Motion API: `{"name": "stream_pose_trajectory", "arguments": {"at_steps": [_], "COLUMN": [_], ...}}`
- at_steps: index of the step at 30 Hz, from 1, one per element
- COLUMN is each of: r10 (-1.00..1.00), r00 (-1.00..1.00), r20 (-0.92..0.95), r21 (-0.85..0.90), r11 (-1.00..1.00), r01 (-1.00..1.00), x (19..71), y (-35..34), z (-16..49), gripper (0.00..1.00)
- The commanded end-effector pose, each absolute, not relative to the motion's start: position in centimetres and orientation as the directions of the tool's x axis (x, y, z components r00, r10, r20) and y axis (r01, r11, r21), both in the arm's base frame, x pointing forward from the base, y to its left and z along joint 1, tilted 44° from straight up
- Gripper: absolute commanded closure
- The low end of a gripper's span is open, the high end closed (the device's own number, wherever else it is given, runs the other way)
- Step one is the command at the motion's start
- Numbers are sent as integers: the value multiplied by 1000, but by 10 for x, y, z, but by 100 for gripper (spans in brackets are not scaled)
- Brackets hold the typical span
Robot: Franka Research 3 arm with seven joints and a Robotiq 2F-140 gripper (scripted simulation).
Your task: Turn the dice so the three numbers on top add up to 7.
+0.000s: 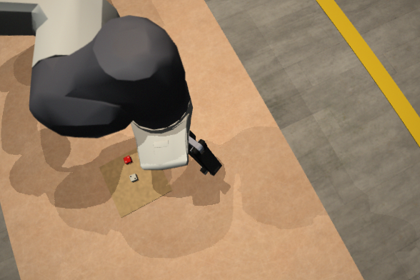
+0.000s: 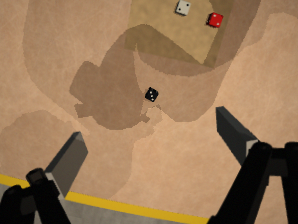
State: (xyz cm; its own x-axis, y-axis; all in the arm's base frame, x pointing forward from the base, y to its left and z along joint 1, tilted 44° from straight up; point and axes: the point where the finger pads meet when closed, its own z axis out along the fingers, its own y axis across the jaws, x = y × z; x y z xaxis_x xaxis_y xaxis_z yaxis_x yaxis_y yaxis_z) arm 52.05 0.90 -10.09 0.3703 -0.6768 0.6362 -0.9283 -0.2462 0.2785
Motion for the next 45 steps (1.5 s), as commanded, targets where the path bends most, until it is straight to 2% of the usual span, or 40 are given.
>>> {"name": "stream_pose_trajectory", "arguments": {"at_steps": [1, 25, 45], "r10": [-624, -475, -272], "r00": [525, 774, 939], "r20": [578, 418, 212], "r21": [391, 558, 662], "r11": [-353, -538, -667], "r01": [-850, -632, -343], "x": [519, 517, 516], "y": [5, -3, -11], "z": [-103, -108, -114], "gripper": [0, 0, 0]}}
